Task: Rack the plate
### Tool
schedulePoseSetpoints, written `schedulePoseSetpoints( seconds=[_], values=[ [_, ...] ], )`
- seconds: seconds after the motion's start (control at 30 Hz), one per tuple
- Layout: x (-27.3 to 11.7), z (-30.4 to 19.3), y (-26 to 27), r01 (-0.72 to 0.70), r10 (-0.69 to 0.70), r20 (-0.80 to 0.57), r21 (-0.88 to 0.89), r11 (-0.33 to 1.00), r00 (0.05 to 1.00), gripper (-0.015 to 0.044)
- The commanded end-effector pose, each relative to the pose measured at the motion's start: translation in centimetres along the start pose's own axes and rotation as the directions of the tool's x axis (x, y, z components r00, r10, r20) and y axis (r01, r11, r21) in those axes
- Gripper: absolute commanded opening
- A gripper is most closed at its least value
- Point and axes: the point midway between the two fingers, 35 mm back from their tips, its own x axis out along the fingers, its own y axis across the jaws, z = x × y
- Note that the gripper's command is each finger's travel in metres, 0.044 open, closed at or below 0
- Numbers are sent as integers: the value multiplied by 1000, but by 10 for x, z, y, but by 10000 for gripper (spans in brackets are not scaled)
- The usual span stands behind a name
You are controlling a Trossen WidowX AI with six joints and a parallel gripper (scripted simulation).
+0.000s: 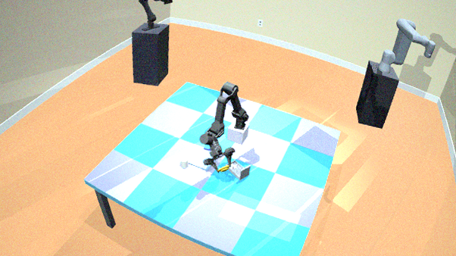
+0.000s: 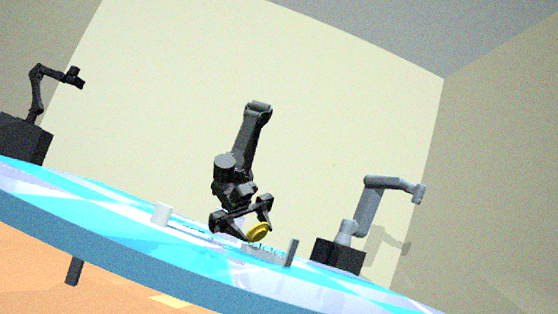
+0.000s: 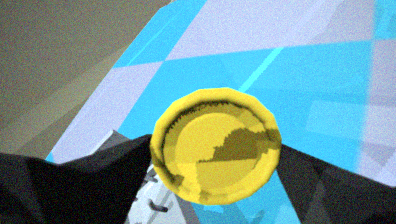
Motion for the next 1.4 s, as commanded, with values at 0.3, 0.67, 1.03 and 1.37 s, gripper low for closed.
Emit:
schedulePoseSetpoints(
  seconds=[0.3,0.67,1.03,1.37],
  values=[
    [-14,-17,11,-129,168,127,-265,955,978,0],
    [-33,-35,30,-175,305,193,-496,850,933,0],
    [-57,-57,56,-168,433,213,-707,687,876,0],
    [-61,-60,60,-163,450,212,-733,660,868,0]
  ],
)
